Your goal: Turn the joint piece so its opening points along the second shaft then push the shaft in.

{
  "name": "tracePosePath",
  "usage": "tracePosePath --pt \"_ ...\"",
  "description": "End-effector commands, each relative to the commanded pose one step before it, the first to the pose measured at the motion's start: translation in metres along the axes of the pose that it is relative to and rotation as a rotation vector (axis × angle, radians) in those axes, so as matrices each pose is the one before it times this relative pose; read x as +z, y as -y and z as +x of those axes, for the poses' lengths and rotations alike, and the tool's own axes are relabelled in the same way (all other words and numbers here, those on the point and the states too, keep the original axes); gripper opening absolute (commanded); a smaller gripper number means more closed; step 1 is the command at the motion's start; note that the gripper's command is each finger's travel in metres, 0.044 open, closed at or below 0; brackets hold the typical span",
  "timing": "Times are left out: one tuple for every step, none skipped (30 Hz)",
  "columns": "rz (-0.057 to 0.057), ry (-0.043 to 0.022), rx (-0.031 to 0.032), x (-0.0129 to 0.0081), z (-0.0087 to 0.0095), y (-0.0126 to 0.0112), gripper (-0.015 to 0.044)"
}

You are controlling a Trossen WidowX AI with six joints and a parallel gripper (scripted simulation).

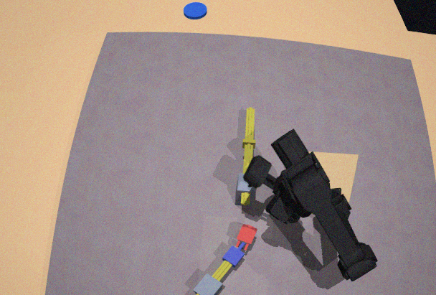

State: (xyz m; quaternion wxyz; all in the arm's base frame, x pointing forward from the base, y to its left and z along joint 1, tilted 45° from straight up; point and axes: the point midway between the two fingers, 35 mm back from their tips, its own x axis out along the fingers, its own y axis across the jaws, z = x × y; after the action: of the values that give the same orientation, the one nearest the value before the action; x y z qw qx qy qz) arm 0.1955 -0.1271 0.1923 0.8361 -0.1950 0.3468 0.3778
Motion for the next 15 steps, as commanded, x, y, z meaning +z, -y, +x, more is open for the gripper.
tracePosePath --pt "0.0283 0.00392 0.00177 0.00022 0.00052 -0.00052 0.044" --pt "0.028 -0.00189 0.00393 0.00005 0.00061 -0.00005 0.044" --pt "0.028 -0.00201 0.00386 0.00005 0.00061 -0.00005 0.044" --pt "0.028 -0.00213 0.0038 0.00005 0.00061 -0.00005 0.044" --pt "0.028 -0.00225 0.00373 0.00005 0.00061 -0.00005 0.044" --pt "0.028 -0.00236 0.00366 0.00005 0.00061 -0.00005 0.044" --pt "0.028 -0.00247 0.00358 0.00005 0.00061 -0.00005 0.044" --pt "0.028 -0.00258 0.0035 0.00005 0.00061 -0.00005 0.044" --pt "0.028 -0.00269 0.00342 0.00005 0.00061 -0.00005 0.044" --pt "0.028 -0.0028 0.00333 0.00005 0.00061 -0.00005 0.044" --pt "0.028 -0.0029 0.00324 0.00005 0.00061 -0.00005 0.044" --pt "0.028 -0.003 0.00315 0.00005 0.00061 -0.00006 0.044" --pt "0.028 -0.00309 0.00305 0.00005 0.00061 -0.00006 0.044" --pt "0.028 -0.00319 0.00295 0.00005 0.00061 -0.00006 0.044" --pt "0.028 -0.00328 0.00285 0.00005 0.00061 -0.00006 0.044"
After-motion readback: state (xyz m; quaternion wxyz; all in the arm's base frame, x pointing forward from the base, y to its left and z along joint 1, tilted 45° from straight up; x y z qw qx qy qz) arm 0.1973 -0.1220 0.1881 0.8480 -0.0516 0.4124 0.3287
